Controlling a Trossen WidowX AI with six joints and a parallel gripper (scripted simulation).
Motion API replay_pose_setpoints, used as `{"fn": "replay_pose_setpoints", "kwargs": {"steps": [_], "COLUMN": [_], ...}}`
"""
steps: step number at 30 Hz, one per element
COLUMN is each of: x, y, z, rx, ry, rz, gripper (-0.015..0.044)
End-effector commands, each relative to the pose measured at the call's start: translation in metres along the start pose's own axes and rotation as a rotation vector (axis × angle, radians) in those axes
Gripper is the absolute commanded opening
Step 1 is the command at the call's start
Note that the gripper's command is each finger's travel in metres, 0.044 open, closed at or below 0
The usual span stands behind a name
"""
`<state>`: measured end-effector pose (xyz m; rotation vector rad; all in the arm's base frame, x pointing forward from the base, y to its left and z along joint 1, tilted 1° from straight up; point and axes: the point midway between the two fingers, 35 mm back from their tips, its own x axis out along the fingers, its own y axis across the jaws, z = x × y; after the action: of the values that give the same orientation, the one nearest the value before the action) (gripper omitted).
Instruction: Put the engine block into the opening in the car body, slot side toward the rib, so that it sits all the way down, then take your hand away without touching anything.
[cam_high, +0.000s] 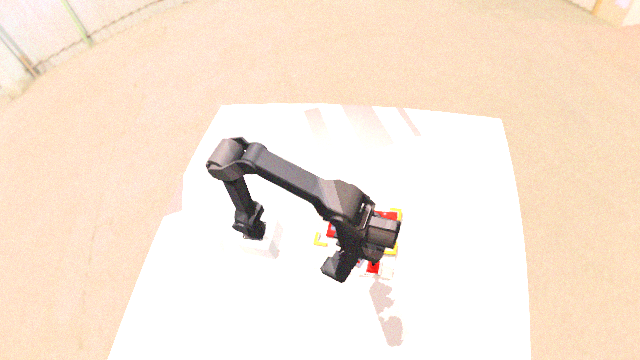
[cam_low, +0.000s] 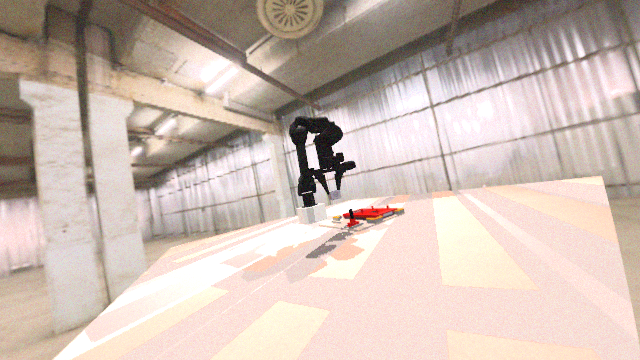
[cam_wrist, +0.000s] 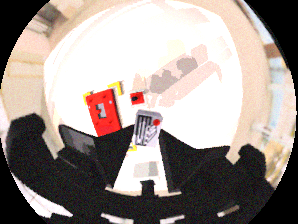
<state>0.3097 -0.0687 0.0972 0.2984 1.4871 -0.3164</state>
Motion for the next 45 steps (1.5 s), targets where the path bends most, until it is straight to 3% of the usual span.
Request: {"fn": "replay_pose_setpoints", "kwargs": {"steps": [1, 45], "x": [0.007, 0.054], "y": [0.013, 0.141], "z": [0.002, -0.018], "rx": [-0.021, -0.285], "ry": [0.009, 0.012], "rz": [0.003, 0.007], "gripper": [0.0000, 0.0000]}}
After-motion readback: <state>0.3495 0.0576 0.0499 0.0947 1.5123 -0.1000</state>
